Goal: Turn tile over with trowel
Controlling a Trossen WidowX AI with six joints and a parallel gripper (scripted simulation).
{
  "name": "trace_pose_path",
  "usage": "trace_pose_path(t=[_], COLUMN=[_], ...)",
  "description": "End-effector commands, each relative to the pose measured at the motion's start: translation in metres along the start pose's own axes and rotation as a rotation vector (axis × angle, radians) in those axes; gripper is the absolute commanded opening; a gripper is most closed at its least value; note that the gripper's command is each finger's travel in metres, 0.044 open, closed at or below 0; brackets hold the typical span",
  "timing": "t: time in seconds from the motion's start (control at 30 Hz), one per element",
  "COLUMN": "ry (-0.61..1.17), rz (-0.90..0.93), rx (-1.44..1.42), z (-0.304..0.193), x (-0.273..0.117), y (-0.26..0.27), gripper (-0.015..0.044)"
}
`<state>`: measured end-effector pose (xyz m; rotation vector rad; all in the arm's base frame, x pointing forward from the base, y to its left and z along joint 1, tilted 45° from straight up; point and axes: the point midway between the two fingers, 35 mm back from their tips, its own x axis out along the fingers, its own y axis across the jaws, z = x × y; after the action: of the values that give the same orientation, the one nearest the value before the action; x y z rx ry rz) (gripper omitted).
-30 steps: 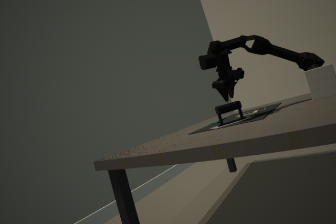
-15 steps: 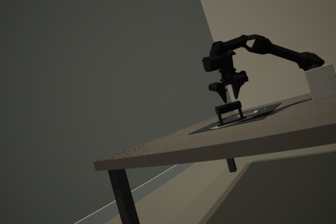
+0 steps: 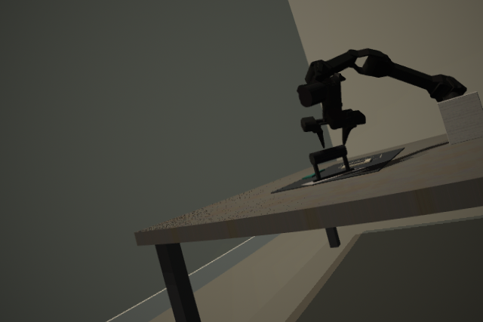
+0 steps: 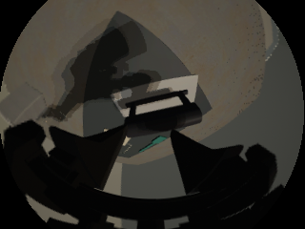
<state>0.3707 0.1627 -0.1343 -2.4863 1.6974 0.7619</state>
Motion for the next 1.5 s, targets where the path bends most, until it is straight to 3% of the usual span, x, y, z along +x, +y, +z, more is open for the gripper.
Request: trace_pose_path(t=[0.0, 1.07, 1.47], ry=[0.028, 0.143, 0.144], rz=[-0.012, -0.293, -0.314], rx=[0.097, 1.135, 1.162], z=[0.003, 0.016, 0.015], x=[0.001, 0.001, 0.011], y=[0.002, 0.011, 0.008], gripper=[0.03, 0.03, 0.03])
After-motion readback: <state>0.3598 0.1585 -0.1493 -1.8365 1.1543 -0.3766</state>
